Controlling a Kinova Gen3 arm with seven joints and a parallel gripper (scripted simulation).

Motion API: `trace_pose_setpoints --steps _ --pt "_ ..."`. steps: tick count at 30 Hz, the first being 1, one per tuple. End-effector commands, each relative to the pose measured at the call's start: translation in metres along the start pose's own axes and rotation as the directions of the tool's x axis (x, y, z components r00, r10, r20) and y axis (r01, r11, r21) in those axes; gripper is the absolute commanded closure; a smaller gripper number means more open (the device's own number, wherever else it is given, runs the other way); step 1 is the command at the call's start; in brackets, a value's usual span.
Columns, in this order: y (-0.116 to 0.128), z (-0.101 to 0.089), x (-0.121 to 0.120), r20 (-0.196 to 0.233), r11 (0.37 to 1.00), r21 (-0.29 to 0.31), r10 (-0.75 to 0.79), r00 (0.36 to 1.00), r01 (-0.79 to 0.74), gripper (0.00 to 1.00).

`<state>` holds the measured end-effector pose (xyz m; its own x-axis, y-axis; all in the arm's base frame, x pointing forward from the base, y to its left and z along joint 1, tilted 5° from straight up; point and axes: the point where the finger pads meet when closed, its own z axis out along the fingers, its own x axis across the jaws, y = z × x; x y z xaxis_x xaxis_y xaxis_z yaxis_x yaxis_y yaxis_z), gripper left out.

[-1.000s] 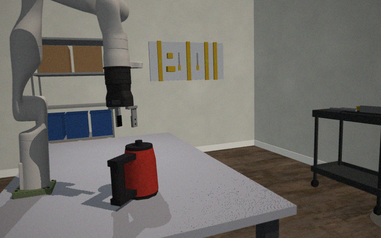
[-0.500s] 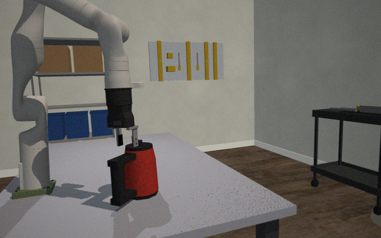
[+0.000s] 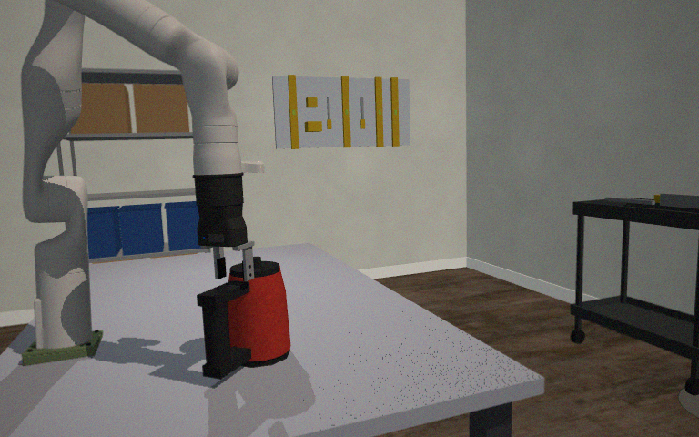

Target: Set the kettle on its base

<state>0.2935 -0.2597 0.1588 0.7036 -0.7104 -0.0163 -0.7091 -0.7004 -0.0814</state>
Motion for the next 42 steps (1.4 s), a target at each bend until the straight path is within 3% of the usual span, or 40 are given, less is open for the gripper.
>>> trace_pose_setpoints --steps 1,36,42 --pt "-0.0003 -0.0002 0.0003 -0.001 1.000 0.000 0.000 1.000 0.000 0.00" --pt "-0.0003 0.0002 0.0003 -0.001 1.000 0.000 0.000 1.000 0.000 0.00" --pt "-0.0003 0.0075 0.0003 -0.001 1.000 0.000 0.000 1.000 0.000 0.00"
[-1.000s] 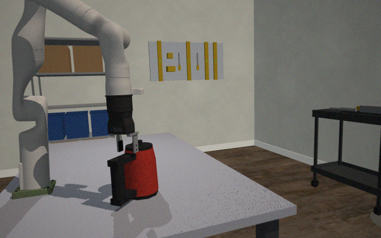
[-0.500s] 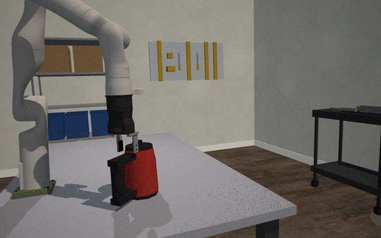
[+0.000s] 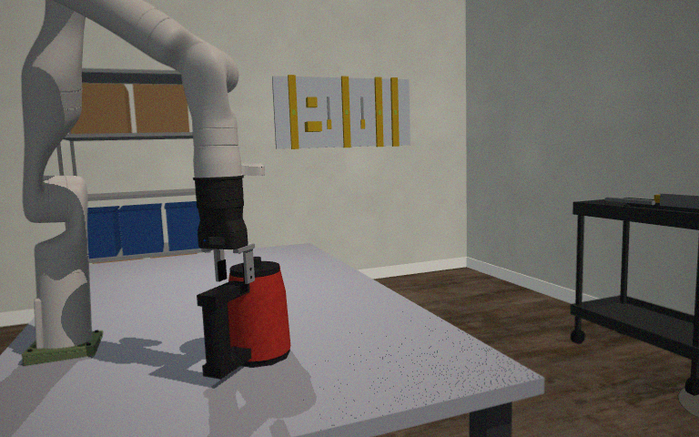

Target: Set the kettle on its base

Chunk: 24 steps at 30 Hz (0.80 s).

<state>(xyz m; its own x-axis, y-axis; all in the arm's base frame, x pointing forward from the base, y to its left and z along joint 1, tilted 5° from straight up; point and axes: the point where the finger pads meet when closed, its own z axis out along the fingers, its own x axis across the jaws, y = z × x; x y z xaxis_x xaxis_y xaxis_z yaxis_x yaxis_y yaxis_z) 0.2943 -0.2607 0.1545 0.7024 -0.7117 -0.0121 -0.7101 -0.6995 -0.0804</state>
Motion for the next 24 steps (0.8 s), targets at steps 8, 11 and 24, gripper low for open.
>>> trace_pose_setpoints --steps 8,11,24 --pt "-0.001 0.022 -0.001 0.004 1.000 0.001 -0.002 1.000 0.002 0.00" --pt "-0.001 0.023 -0.001 0.004 1.000 0.001 -0.002 1.000 0.002 0.00" --pt "-0.001 0.029 -0.001 0.004 1.000 0.001 -0.002 1.000 0.002 0.00"
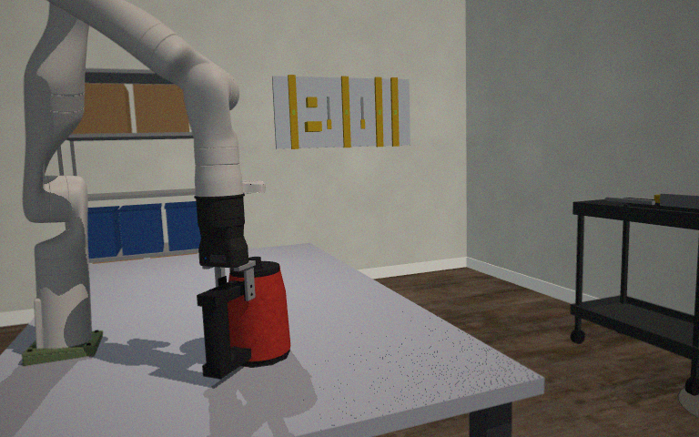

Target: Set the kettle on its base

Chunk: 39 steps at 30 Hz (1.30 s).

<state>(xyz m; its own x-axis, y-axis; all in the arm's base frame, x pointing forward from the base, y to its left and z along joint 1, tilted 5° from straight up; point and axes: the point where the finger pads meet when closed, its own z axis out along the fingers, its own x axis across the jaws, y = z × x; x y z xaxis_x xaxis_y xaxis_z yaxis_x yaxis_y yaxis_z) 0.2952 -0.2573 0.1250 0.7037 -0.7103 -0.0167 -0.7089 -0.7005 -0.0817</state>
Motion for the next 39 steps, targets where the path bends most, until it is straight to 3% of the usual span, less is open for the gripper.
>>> trace_pose_setpoints --steps 1,29,30,39 --pt "-0.0002 -0.0003 0.0004 -0.001 1.000 0.000 0.000 1.000 0.000 0.00" --pt "-0.0002 -0.0003 0.0004 -0.001 1.000 0.000 0.000 1.000 0.000 0.00" --pt "-0.0002 -0.0003 0.0004 -0.001 1.000 0.000 0.000 1.000 0.000 1.00" --pt "-0.0002 -0.0003 0.0004 -0.001 1.000 0.000 0.000 1.000 0.000 1.00"
